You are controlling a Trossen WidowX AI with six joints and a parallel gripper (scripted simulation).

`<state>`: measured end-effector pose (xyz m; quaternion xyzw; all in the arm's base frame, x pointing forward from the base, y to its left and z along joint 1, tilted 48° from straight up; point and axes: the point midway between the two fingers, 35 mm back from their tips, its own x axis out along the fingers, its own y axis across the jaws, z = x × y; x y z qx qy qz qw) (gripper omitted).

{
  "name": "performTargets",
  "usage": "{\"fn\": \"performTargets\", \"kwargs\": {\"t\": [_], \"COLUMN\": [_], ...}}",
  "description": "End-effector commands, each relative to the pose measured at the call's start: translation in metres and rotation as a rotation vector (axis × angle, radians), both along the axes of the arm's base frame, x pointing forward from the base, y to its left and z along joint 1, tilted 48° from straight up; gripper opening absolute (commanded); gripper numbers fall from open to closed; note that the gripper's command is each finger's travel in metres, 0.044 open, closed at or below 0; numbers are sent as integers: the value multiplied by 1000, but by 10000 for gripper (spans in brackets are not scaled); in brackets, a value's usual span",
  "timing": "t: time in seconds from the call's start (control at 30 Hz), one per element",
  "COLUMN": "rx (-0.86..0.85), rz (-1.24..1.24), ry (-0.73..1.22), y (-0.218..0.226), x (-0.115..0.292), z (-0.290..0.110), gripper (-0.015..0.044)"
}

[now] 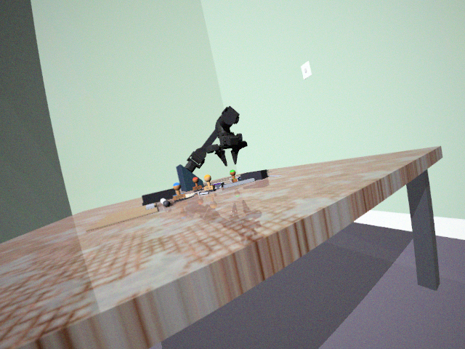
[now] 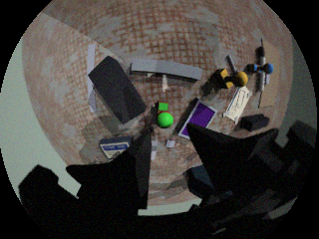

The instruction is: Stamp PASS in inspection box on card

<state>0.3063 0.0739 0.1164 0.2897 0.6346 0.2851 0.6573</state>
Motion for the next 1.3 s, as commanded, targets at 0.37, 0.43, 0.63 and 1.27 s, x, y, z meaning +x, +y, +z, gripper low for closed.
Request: {"fn": "performTargets", "kwargs": {"t": [0.37,0.43,0.63,1.27], "rx": [3,3,4,9], "rz": [0,0,0,1], "ry": [8,8,8,7], "y": [20,22,30,50], "x": [1,1,1,-1], "z": [-17,-19,-26,-42], "gripper": [217,217,217,217]}}
